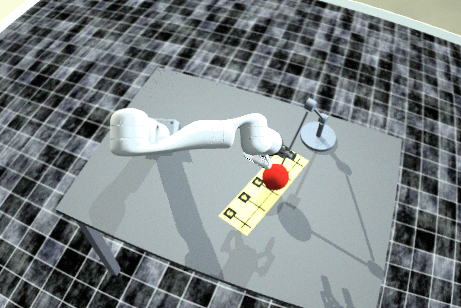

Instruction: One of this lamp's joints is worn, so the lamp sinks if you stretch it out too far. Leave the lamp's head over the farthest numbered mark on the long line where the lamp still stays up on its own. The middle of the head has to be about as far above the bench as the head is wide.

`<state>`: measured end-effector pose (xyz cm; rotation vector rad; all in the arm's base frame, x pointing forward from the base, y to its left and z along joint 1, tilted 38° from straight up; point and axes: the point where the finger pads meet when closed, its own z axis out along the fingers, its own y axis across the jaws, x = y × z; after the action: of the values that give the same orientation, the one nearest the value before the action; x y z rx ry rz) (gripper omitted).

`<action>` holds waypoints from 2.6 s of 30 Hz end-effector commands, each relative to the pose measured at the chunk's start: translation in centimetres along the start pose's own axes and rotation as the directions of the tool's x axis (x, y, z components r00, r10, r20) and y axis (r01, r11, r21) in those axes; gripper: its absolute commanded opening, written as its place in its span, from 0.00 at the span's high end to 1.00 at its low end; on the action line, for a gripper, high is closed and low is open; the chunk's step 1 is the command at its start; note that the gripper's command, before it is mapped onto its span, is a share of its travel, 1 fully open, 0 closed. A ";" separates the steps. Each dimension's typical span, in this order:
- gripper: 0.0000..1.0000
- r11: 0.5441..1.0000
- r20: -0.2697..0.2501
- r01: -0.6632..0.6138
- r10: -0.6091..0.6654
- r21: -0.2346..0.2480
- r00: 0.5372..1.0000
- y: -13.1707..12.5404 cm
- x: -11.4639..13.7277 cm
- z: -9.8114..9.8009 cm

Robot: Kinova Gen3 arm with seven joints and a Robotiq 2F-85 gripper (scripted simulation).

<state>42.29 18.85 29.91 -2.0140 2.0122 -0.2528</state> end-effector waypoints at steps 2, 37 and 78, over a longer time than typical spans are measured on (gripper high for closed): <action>0.00 1.000 0.001 0.001 -0.001 0.000 1.000 0.0 -0.1 0.0; 0.00 1.000 -0.037 -0.002 0.002 0.008 0.999 -0.1 -0.6 0.0; 0.00 0.999 -0.184 -0.016 0.024 0.043 0.983 -1.0 -1.2 6.1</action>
<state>45.11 20.51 25.22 -2.0010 2.1107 -0.4910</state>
